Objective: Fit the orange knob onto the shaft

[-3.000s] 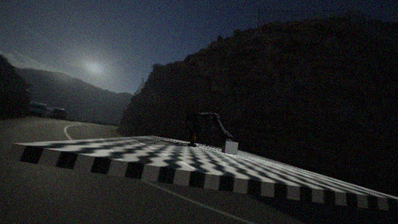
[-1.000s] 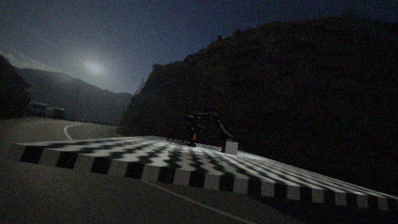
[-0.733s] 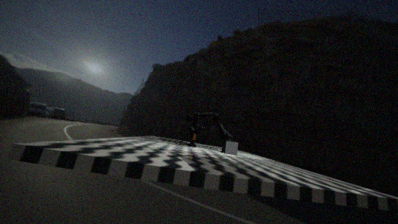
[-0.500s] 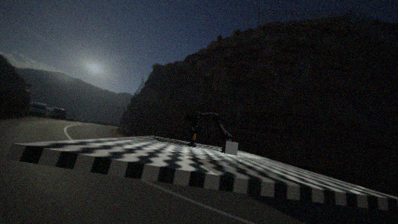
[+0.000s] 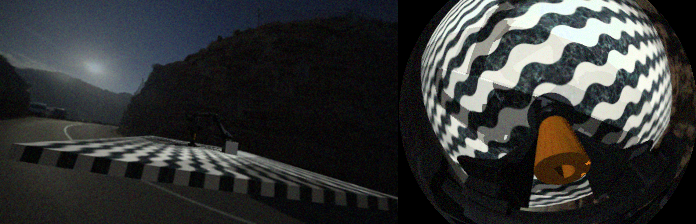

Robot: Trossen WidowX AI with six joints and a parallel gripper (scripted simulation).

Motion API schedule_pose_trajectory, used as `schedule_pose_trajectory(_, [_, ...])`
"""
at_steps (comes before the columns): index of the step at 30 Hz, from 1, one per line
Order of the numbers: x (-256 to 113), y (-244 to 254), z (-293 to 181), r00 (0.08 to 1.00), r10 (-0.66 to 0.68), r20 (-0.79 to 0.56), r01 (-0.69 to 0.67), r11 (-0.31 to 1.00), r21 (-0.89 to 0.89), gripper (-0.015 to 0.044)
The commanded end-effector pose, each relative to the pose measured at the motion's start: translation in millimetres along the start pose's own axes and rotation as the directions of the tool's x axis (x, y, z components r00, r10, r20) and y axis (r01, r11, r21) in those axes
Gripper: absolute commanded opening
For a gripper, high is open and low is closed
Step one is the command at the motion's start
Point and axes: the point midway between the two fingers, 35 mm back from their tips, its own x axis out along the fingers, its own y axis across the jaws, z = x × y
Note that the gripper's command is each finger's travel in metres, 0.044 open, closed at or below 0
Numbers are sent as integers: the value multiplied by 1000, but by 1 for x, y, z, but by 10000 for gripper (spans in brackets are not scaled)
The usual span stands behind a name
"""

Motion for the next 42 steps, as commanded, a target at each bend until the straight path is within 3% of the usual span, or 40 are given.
schedule_pose_trajectory(1, [1,0,0,1000,1,-1,-1,1000,-11,0])
schedule_pose_trajectory(20, [-3,3,3,1000,1,-1,-1,1000,-11,0])
schedule_pose_trajectory(28, [-2,3,2,1000,1,-1,-1,976,-219,0])
schedule_pose_trajectory(42, [-1,1,1,1000,1,-1,-1,976,-219,0])
